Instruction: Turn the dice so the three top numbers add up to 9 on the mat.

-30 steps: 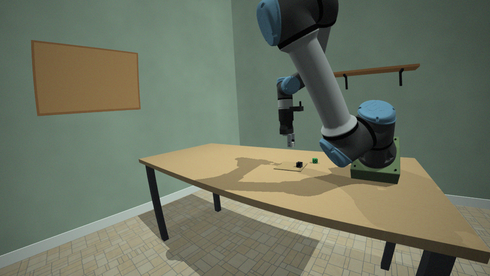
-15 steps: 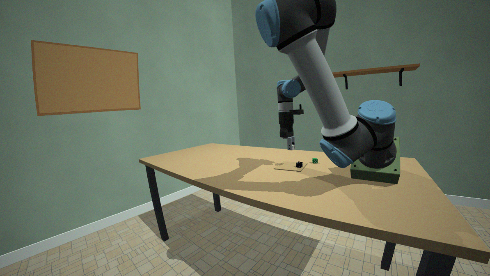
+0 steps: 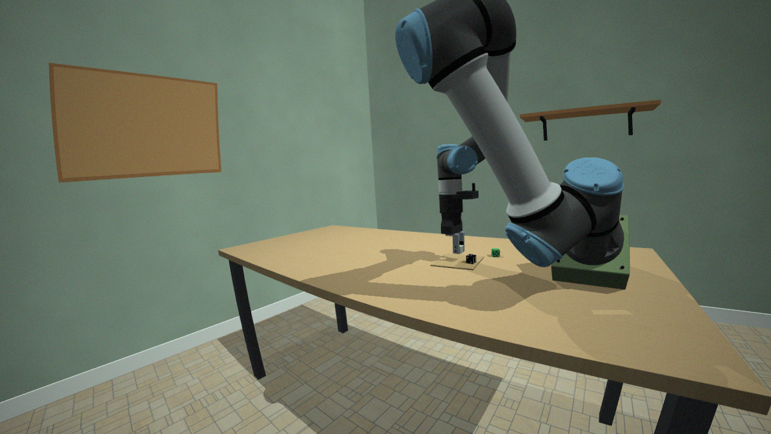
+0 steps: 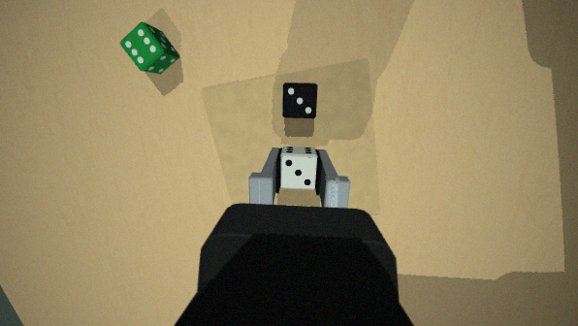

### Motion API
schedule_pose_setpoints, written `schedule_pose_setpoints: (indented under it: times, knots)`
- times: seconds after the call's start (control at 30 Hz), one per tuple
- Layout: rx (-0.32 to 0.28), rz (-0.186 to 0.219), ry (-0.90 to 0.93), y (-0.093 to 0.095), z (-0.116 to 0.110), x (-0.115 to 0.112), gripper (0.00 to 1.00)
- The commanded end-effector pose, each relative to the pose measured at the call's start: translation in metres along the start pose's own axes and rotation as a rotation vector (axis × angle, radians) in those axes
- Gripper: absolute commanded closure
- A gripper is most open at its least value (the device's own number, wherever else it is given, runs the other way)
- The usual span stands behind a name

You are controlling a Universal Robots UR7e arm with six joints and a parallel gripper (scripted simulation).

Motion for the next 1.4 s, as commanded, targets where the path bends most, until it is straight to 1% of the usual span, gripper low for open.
schedule_pose_setpoints:
  times: [0.0,0.2,1.37]
  knots:
    - [-0.004,0.003,0.0,0.0152,-0.0027,-0.001,0.51]
    - [-0.004,0.003,0.0,0.0221,-0.0028,-0.001,0.51]
    - [-0.004,0.003,0.0,0.0222,-0.0028,-0.001,0.51]
Point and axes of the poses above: the point where the finger pads meet when closed, its own y axis out along the fingers, its own x axis across the jaws, z = x × y, the point moved 6 cm from there along -y, back along the fingers, and after that the axes turned 7 degrees about y, right-handed, at the moved point
